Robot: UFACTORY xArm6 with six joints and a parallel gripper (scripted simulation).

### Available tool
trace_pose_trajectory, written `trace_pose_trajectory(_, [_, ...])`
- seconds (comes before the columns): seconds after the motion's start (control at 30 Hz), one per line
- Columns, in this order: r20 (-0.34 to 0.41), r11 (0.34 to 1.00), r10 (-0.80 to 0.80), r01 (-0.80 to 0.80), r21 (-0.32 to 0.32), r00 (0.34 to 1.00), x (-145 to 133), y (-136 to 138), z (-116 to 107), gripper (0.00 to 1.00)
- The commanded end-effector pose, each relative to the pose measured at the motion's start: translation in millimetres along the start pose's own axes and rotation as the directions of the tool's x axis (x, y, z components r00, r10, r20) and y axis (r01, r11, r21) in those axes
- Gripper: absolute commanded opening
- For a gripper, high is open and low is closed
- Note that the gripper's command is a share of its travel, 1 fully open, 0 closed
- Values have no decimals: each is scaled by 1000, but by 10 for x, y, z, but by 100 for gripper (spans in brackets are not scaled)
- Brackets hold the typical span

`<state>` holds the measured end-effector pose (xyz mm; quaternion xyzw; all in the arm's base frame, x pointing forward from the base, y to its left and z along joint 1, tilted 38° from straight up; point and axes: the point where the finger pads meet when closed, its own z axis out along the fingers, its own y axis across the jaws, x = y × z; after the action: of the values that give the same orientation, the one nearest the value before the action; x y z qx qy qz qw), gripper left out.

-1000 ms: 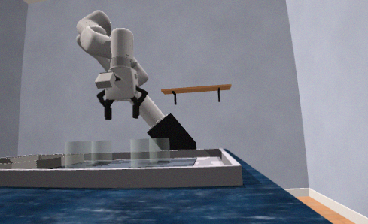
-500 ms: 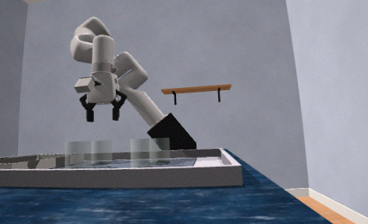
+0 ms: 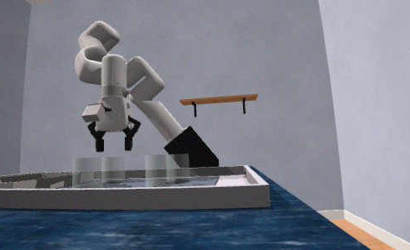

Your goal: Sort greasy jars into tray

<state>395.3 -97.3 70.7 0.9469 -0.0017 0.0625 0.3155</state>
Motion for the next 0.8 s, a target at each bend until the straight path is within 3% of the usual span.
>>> trace_pose_trajectory(0.0, [-5,1000,2,-2,-1,1000,24,3,14,100])
trace_pose_trajectory(0.77, [-5,1000,2,-2,-1,1000,25,3,341,100])
